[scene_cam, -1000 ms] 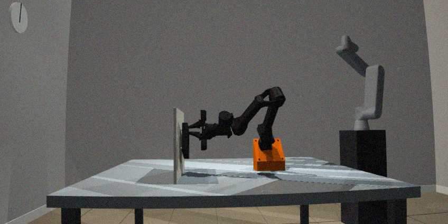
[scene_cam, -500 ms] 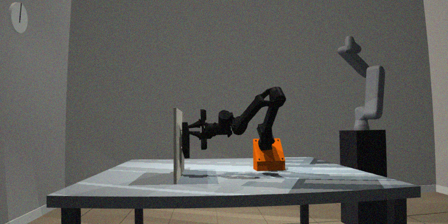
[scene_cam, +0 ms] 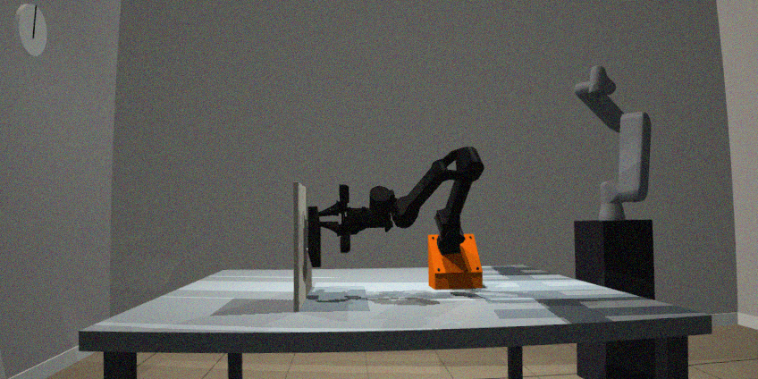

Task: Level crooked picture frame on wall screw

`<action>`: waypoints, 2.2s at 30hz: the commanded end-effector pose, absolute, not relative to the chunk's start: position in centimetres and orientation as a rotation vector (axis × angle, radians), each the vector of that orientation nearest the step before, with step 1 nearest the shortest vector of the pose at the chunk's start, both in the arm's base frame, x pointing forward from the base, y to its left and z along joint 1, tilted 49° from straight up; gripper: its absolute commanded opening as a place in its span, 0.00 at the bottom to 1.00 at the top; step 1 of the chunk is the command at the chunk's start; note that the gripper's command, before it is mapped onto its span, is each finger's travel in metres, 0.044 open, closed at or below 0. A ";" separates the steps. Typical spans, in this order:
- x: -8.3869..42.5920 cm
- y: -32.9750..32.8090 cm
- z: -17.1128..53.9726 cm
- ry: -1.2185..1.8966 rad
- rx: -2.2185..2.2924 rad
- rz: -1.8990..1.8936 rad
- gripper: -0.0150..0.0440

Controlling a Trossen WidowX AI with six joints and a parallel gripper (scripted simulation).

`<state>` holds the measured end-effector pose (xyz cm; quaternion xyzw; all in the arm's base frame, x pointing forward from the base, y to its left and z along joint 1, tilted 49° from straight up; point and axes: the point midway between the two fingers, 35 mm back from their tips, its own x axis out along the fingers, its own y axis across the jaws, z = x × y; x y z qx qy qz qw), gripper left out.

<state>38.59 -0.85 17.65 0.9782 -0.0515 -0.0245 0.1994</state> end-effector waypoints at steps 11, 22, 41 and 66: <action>38.6 -1.2 18.0 -0.164 2.732 -0.060 0.25; 38.6 -1.1 18.1 -0.164 2.732 -0.060 0.25; 38.6 -1.1 18.7 -0.164 2.732 -0.060 0.25; 38.6 -0.8 18.6 -0.164 2.733 -0.060 0.25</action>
